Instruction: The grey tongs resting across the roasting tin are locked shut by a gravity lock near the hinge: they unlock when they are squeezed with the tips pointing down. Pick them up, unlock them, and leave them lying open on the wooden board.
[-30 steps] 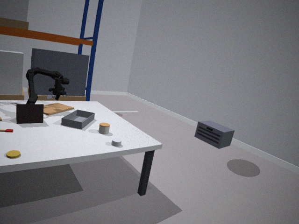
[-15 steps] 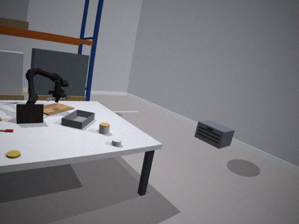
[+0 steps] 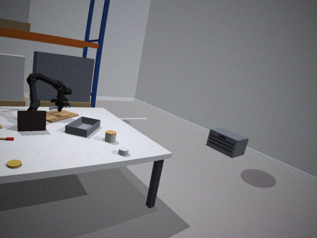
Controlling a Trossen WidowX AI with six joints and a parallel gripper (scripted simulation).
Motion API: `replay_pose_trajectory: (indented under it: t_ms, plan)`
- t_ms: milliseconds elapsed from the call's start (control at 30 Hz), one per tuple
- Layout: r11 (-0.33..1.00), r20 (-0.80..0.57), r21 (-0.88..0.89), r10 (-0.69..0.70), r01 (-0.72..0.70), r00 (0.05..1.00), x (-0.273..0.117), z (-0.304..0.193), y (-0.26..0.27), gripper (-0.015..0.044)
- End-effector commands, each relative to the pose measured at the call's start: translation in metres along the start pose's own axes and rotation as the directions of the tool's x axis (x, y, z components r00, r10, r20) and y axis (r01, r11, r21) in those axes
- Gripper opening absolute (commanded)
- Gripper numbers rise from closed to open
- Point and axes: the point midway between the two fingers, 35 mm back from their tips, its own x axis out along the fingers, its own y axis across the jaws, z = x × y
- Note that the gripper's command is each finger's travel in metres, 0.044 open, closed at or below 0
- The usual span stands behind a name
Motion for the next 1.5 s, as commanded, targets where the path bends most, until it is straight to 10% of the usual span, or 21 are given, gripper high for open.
replay_pose_trajectory:
  t_ms: [0,267,1000,1467]
  plan:
    - [1.0,0.005,-0.002,-0.008,0.008,1.0,0.006,0.0,0.001,-0.015]
    - [1.0,0.005,-0.003,-0.009,0.009,1.0,0.008,0.0,0.002,-0.015]
    - [1.0,-0.001,-0.003,-0.001,0.001,1.0,0.009,-0.001,0.002,0.0427]
    - [0.997,-0.007,0.056,-0.054,0.054,0.999,-0.037,0.011,-0.072,0.044]
